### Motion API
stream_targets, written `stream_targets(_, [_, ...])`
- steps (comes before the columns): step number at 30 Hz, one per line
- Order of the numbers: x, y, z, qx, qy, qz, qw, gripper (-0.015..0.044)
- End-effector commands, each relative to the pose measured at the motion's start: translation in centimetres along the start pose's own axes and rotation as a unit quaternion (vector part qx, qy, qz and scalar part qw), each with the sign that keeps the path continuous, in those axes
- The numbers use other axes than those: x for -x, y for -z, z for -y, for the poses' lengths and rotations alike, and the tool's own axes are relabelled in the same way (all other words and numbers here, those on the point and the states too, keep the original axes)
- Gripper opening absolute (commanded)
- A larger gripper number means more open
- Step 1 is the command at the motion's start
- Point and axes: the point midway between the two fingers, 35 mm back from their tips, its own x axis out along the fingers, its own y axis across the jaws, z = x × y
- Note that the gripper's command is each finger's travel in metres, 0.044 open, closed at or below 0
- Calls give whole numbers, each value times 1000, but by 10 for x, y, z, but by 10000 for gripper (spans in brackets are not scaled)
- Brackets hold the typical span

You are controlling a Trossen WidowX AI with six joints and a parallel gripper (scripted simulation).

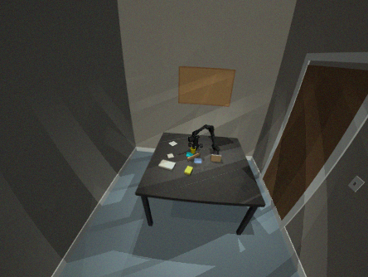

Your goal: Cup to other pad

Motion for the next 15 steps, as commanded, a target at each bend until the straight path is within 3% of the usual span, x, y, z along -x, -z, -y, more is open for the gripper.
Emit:
stream_targets(1, [3,-9,-10,1,-4,2,1000,0])
stream_targets(15, [6,-30,-31,0,-5,2,1000,0])
